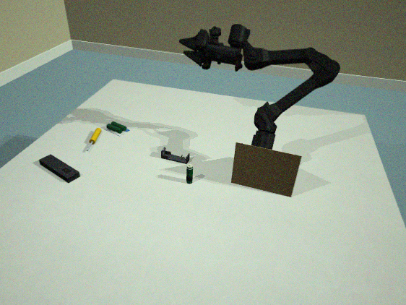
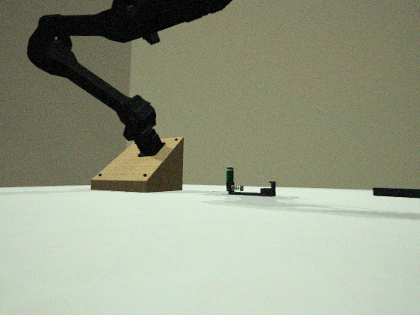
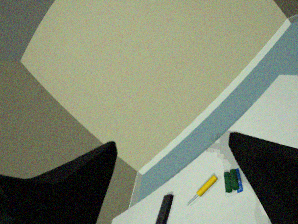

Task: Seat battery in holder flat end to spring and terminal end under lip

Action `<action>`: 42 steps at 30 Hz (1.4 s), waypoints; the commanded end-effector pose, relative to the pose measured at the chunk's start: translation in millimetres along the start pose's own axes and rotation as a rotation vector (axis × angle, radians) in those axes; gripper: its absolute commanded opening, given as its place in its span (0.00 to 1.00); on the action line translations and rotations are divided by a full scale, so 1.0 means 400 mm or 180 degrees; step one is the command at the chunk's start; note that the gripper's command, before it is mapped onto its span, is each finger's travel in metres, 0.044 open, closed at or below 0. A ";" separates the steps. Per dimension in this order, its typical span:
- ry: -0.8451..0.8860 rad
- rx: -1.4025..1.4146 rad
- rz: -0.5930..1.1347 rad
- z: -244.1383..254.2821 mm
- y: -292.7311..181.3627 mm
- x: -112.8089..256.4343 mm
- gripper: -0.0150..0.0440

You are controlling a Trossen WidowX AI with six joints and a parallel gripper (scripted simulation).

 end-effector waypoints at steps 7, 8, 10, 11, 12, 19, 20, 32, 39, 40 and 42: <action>0.0104 -0.0392 0.0942 0.067 -0.108 -0.084 0.62; 0.0109 -0.0461 0.1178 0.086 -0.137 -0.100 0.58; 0.0090 -0.0563 0.1647 0.127 -0.196 -0.124 0.49; 0.0054 -0.0624 0.1868 0.145 -0.224 -0.133 0.44; 0.0006 -0.0673 0.2087 0.163 -0.253 -0.141 0.40; -0.0581 -0.0681 0.3460 0.288 -0.448 -0.142 0.25; -0.0697 -0.0633 0.3623 0.304 -0.475 -0.136 0.25; -0.2340 0.0736 0.4571 0.438 -0.740 0.007 0.25; -0.2430 0.0839 0.4562 0.440 -0.755 0.016 0.25; -0.2429 0.0839 0.4561 0.431 -0.768 0.015 0.25; -0.2428 0.0838 0.4560 0.400 -0.812 0.014 0.25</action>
Point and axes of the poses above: the point midway between the two fingers, 35 mm back from their tips, its own x axis back along the fingers, its own z axis across the jaws, y = z × x, the point moved 7 cm from there along x, back along the fingers, and after that the axes turned 4 degrees about x, right-handed, at the moved point
